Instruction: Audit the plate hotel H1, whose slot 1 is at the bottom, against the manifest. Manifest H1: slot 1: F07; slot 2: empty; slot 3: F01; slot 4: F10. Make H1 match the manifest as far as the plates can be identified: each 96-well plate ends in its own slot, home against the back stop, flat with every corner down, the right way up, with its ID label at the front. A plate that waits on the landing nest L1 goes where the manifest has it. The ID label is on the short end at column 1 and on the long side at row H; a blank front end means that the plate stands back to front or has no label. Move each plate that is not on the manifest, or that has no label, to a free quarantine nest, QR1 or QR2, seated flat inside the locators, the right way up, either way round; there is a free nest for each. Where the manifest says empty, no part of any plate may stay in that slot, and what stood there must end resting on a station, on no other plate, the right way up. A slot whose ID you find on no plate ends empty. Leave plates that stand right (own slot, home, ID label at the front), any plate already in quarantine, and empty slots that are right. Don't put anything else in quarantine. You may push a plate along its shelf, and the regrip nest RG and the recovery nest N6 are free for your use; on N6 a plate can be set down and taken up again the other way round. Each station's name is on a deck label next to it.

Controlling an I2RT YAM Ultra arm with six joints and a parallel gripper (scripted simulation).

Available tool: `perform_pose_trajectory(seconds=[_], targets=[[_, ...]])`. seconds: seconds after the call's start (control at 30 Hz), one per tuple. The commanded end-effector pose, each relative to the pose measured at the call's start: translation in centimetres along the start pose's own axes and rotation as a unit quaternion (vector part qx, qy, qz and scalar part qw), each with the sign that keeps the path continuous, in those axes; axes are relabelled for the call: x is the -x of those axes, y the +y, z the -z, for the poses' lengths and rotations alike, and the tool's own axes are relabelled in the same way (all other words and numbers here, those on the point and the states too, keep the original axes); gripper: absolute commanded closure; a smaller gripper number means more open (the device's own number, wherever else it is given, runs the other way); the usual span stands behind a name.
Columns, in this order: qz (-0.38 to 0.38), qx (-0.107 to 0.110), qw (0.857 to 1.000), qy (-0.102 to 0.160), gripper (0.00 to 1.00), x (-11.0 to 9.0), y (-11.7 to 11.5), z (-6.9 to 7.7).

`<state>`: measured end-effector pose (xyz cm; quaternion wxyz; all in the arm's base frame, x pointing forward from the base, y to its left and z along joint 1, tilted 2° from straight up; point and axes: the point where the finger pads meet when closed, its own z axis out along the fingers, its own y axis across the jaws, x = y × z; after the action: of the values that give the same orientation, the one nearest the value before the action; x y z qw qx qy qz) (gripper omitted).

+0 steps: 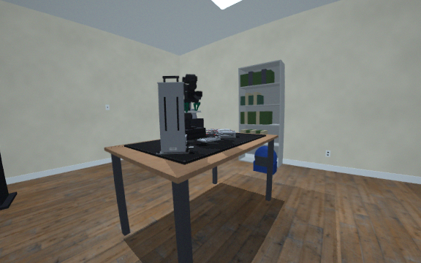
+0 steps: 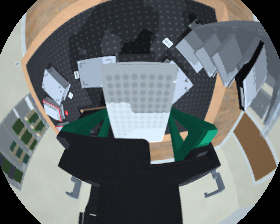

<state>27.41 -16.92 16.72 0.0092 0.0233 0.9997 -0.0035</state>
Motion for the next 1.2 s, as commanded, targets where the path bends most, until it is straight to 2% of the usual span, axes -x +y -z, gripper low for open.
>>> perform_pose_trajectory(seconds=[0.0,0.37,0.83,1.1,1.17], targets=[[0.022,-0.009,1.000,-0.015,0.14,0.3,0.3,0.9],[0.105,-0.009,0.994,-0.015,0.14,1.3,3.5,0.8],[0.204,-0.011,0.979,-0.014,0.14,1.3,3.6,0.8],[0.269,-0.011,0.963,-0.013,0.14,1.5,6.2,0.8],[0.269,-0.011,0.963,-0.013,0.14,1.5,6.2,0.8]])
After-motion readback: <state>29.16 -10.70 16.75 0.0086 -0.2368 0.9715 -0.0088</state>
